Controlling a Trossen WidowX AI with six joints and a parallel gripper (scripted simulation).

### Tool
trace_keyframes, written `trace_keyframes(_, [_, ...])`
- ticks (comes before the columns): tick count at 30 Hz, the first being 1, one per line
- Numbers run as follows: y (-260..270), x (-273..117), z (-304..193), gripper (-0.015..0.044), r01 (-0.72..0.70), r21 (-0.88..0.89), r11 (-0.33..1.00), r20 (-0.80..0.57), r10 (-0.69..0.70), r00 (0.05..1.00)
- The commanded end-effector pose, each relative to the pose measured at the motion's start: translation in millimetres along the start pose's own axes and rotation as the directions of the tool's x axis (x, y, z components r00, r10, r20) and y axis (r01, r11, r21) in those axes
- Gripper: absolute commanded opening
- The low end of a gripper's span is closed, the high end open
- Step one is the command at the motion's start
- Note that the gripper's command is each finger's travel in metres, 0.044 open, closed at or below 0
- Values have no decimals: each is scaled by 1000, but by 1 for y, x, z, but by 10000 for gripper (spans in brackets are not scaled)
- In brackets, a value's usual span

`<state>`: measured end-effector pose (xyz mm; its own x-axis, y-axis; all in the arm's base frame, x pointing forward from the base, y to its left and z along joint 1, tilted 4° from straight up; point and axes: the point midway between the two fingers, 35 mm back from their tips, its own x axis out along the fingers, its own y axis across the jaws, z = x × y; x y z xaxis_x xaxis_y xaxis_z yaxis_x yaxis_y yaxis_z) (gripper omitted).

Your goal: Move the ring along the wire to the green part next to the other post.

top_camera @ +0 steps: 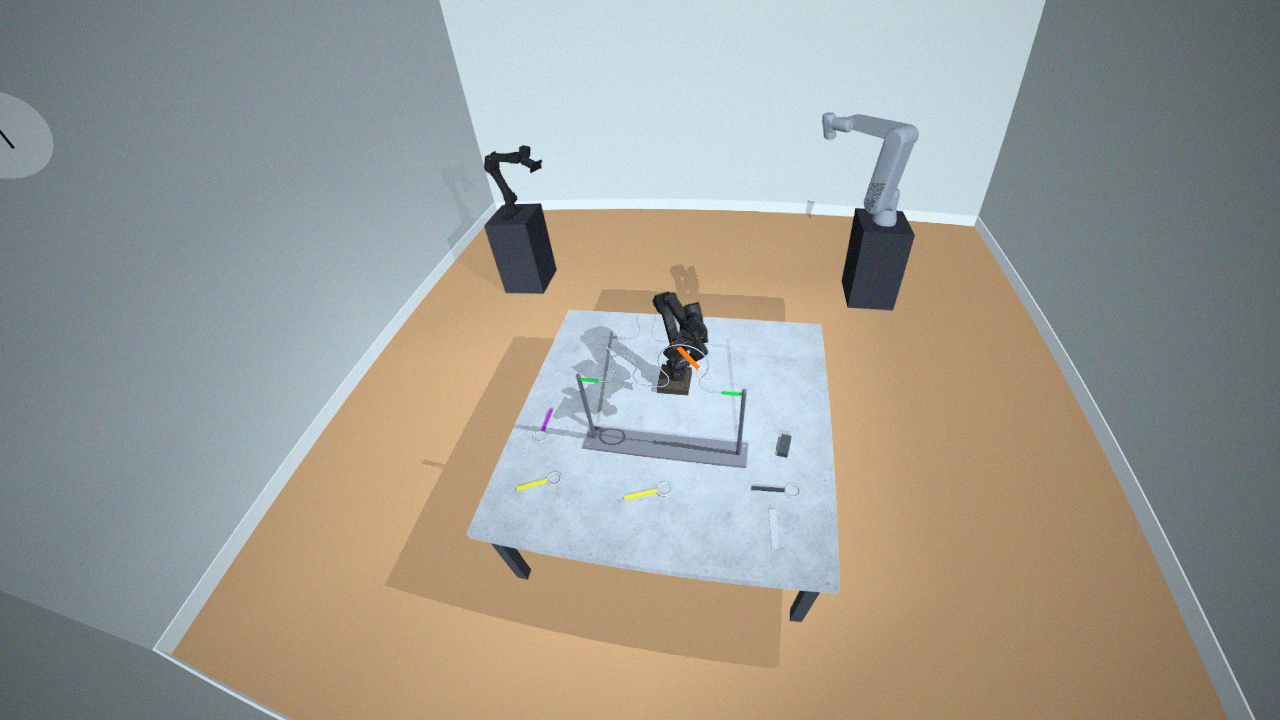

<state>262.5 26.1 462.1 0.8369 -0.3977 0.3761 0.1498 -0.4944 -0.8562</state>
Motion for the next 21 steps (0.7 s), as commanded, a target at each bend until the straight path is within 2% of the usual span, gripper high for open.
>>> trace_keyframes(1, [3, -1, 0, -150, 13, -23, 1000, 3, -13, 1000])
trace_keyframes(9, [12, -1, -1, -150, 5, -9, 1000, -1, -5, 1000])
trace_keyframes(21, [40, -5, 0, -150, -65, 123, 990, -15, 68, 998])
